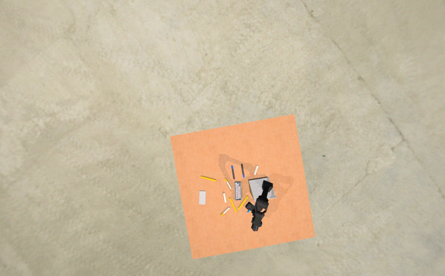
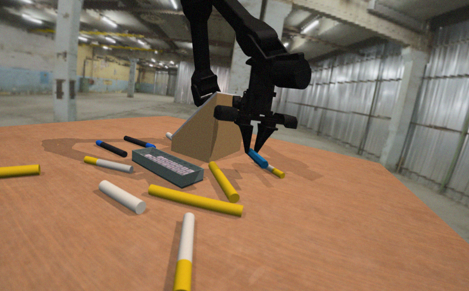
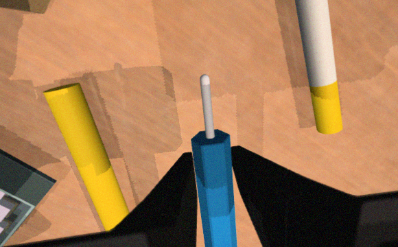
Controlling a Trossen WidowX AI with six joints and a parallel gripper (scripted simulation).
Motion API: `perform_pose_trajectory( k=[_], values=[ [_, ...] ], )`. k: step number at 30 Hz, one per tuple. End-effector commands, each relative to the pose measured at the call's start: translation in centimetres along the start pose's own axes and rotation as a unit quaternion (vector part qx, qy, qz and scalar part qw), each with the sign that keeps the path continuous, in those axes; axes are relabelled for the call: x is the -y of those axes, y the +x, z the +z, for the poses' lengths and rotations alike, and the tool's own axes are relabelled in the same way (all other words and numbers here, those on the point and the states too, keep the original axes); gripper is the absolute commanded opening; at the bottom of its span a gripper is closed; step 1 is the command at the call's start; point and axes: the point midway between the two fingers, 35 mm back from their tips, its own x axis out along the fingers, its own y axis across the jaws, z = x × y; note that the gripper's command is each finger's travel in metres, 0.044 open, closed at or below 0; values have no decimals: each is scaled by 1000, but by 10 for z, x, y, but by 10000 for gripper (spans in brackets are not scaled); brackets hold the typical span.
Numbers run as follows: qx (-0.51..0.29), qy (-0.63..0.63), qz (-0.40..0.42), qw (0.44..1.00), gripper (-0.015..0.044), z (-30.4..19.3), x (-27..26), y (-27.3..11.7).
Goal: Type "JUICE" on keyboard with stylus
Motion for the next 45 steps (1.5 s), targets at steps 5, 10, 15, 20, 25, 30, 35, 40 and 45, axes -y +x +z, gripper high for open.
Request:
perform_pose_trajectory(
  k=[5, 10, 15, 20, 25, 30, 35, 40, 45],
  values=[
    [-2, -8, 2, 1000, 0, -1, -1, 7],
    [-2, -8, 2, 1000, 0, -1, -1, 15],
    [-2, -8, 2, 1000, 0, -1, -1, 23],
    [-2, -8, 3, 1000, 0, -1, -2, 31],
    [-2, -8, 3, 1000, 0, -1, -2, 39],
    [-1, -8, 3, 1000, 0, 0, -2, 47],
    [-1, -8, 3, 1000, 0, 0, -2, 49],
    [-1, -5, 0, 1000, 52, 0, -1, 48],
    [-1, -5, 0, 1000, 150, 0, -1, 48]
  ],
)
